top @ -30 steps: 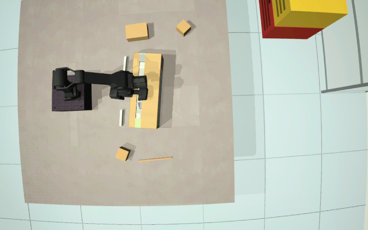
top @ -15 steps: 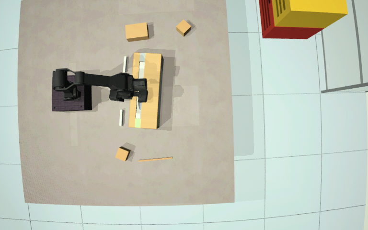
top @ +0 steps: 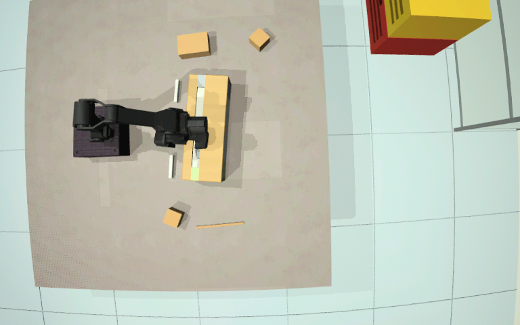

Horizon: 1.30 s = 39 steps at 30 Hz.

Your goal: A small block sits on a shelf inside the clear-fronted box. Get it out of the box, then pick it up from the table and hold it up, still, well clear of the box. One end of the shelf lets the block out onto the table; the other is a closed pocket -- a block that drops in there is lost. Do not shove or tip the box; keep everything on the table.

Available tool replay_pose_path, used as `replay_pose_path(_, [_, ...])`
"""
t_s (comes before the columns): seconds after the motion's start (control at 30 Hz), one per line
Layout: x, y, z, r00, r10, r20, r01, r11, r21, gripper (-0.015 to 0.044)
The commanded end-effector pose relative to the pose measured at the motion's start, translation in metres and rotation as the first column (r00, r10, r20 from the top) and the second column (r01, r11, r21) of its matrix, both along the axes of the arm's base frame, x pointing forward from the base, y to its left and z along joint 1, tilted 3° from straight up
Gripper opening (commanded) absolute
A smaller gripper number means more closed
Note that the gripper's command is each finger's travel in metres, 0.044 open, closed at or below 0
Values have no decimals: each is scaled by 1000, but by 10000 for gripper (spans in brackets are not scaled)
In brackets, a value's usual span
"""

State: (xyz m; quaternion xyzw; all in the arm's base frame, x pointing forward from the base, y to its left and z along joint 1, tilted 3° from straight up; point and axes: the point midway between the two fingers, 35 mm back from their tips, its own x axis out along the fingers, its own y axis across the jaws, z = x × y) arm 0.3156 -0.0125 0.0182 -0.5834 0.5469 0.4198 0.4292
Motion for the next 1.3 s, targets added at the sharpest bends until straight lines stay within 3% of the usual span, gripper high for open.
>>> replay_pose_path(0.0, [1,-6,2,1000,0,7,0,1000,-5,400])
replay_pose_path(1.27, [2,-45,0,1000,0,7,0,1000,-8,400])
